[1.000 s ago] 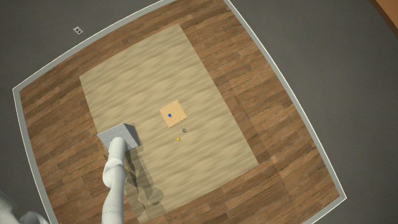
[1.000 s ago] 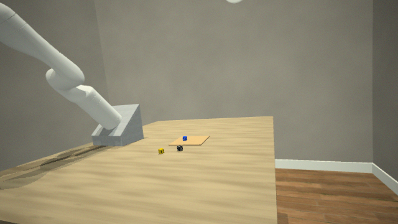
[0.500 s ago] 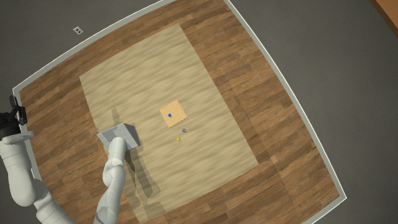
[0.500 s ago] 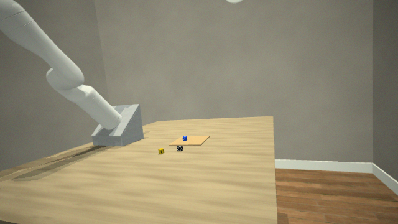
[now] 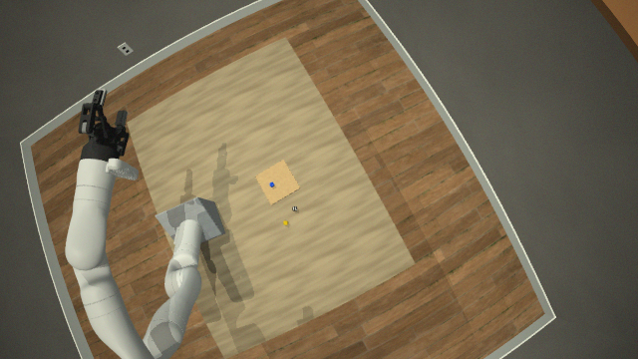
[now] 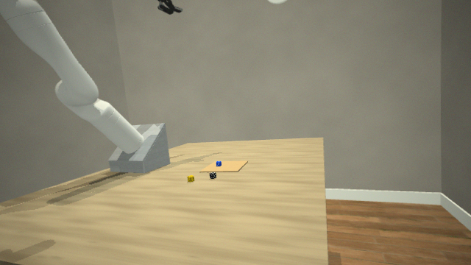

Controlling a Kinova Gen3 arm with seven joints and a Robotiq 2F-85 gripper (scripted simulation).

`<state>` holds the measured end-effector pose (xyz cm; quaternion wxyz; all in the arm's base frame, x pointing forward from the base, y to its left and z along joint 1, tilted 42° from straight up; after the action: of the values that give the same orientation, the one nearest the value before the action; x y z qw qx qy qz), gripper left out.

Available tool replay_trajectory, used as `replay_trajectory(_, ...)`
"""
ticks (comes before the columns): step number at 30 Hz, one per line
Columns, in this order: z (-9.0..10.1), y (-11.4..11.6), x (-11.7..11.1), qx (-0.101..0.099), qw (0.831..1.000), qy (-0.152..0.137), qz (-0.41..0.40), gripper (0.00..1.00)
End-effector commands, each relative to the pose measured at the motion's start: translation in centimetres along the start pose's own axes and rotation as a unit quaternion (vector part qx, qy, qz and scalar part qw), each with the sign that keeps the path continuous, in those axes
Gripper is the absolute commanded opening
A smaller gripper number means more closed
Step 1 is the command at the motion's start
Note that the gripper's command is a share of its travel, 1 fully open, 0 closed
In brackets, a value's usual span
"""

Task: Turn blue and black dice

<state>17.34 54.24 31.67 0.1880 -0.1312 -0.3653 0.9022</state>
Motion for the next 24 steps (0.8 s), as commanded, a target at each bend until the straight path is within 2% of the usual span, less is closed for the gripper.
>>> replay_trajectory(1,-2.2,1.8,-3.7,0.027,0.999,0.033,-0.025,1.0)
replay_trajectory(2,-3.2,3.1,-6.4,0.045,0.996,0.057,-0.049,1.0)
replay_trajectory(3,-3.2,3.1,-6.4,0.045,0.996,0.057,-0.049,1.0)
replay_trajectory(4,-4.1,4.5,-9.1,0.062,0.992,0.08,-0.072,1.0)
replay_trajectory(5,-4.1,4.5,-9.1,0.062,0.992,0.08,-0.072,1.0)
replay_trajectory(6,-4.8,6.0,-11.6,0.079,0.987,0.103,-0.095,1.0)
replay_trajectory(7,-4.8,6.0,-11.6,0.079,0.987,0.103,-0.095,1.0)
replay_trajectory(8,-5.4,7.5,-14.0,0.095,0.98,0.126,-0.118,1.0)
replay_trajectory(9,-5.4,7.5,-14.0,0.095,0.98,0.126,-0.118,1.0)
replay_trajectory(10,-5.9,9.1,-16.4,0.111,0.973,0.148,-0.14,1.0)
replay_trajectory(11,-5.9,9.1,-16.4,0.111,0.973,0.148,-0.14,1.0)
replay_trajectory(12,-6.2,10.8,-18.6,0.126,0.964,0.169,-0.161,1.0)
replay_trajectory(14,-6.2,10.8,-18.6,0.126,0.964,0.169,-0.161,1.0)
replay_trajectory(16,-6.5,14.1,-22.8,0.155,0.944,0.209,-0.201,1.0)
replay_trajectory(17,-6.5,14.1,-22.8,0.155,0.944,0.209,-0.201,1.0)
replay_trajectory(18,-6.4,15.8,-24.7,0.169,0.933,0.229,-0.22,1.0)
replay_trajectory(19,-6.4,15.8,-24.7,0.169,0.933,0.229,-0.22,1.0)
replay_trajectory(20,-6.3,17.5,-26.5,0.182,0.922,0.247,-0.238,1.0)
replay_trajectory(21,-6.3,17.5,-26.5,0.182,0.922,0.247,-0.238,1.0)
replay_trajectory(23,-5.9,20.8,-29.8,0.206,0.897,0.282,-0.272,1.0)
replay_trajectory(24,-5.9,20.8,-29.8,0.206,0.897,0.282,-0.272,1.0)
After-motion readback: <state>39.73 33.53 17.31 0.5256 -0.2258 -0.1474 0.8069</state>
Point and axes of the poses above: the point where the finger pads meet when closed, its own z axis back along the fingers, its own y axis across the jaws, x = y × z, the point moved 2 cm from there along z, back along the fingers, and after that the axes turned 4 degrees about -z, right-handed, at the moved point
